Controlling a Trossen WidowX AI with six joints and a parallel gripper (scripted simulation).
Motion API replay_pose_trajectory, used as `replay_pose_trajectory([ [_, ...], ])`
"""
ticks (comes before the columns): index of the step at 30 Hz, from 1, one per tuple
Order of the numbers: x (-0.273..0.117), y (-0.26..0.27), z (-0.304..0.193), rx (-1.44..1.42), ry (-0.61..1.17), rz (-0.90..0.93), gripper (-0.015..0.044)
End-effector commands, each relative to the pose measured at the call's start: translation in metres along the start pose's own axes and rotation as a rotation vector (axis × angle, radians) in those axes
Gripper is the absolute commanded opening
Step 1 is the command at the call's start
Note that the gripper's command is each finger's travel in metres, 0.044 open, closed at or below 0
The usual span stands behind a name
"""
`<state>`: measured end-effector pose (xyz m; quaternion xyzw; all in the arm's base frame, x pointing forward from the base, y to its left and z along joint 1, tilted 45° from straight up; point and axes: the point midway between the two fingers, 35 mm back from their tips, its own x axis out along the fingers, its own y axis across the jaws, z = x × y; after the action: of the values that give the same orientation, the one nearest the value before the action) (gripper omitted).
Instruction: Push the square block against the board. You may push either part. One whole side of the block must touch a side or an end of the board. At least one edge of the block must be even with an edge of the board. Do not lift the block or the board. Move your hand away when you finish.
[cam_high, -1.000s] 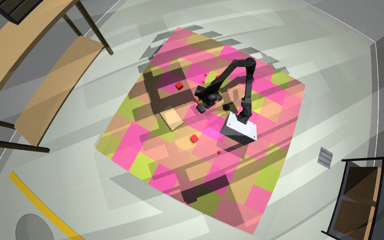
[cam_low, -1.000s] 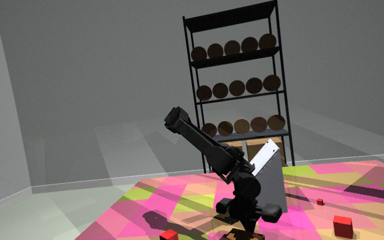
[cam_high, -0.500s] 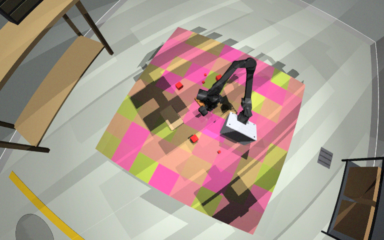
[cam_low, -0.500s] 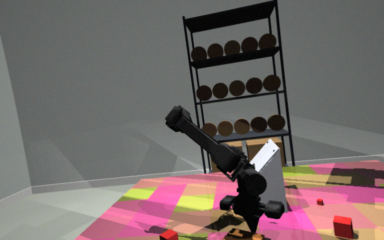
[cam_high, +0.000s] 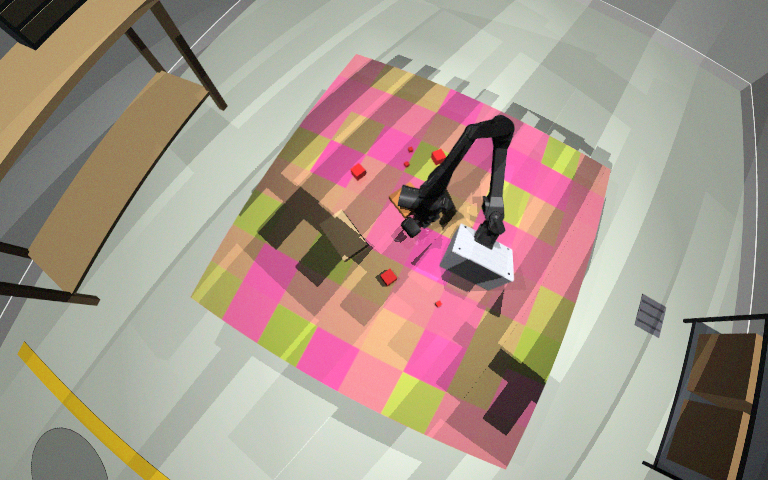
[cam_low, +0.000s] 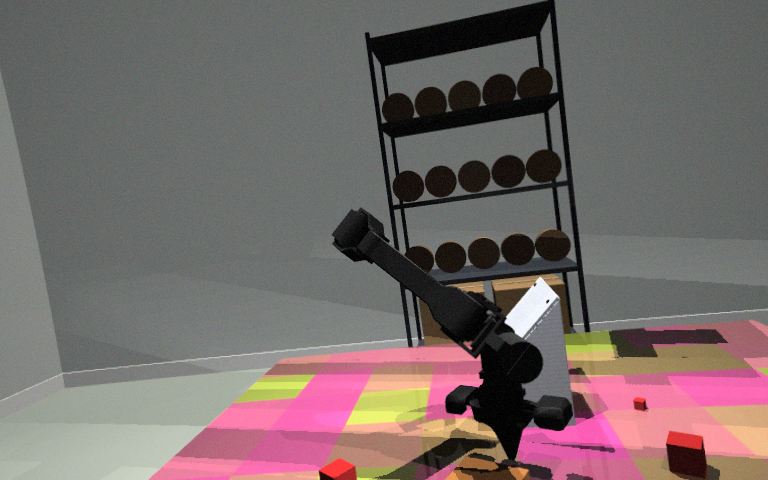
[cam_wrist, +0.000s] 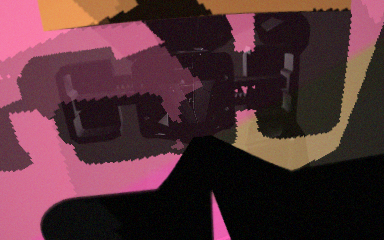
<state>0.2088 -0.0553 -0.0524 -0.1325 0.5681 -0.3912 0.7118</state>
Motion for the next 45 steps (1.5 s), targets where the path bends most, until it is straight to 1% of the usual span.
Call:
replay_pose_trajectory([
  [1, -0.009, 0.001, 0.002, 0.002, 0.001, 0.003, 0.0],
  [5, -0.053, 0.001, 0.002, 0.005, 0.004, 0.006, 0.0],
  [10, -0.055, 0.0, 0.002, 0.005, 0.005, 0.006, 0.0],
  [12, -0.053, 0.004, 0.012, 0.002, -0.007, 0.011, 0.0],
  [19, -0.06, 0.013, 0.1, 0.006, -0.001, 0.017, 0.0],
  [24, -0.056, 0.001, 0.165, 0.023, -0.001, 0.01, 0.0],
  [26, -0.055, -0.004, 0.18, 0.012, -0.002, 0.005, 0.0],
  [30, -0.052, -0.004, 0.182, 0.011, -0.002, 0.005, 0.0],
  [31, -0.043, -0.004, 0.183, 0.011, -0.002, 0.005, 0.0],
  [33, -0.012, -0.004, 0.183, 0.011, -0.002, 0.004, 0.0],
  [35, 0.0, -0.004, 0.182, 0.011, -0.003, 0.003, 0.0],
  [45, 0.0, -0.004, 0.176, 0.011, -0.003, 0.003, 0.0],
])
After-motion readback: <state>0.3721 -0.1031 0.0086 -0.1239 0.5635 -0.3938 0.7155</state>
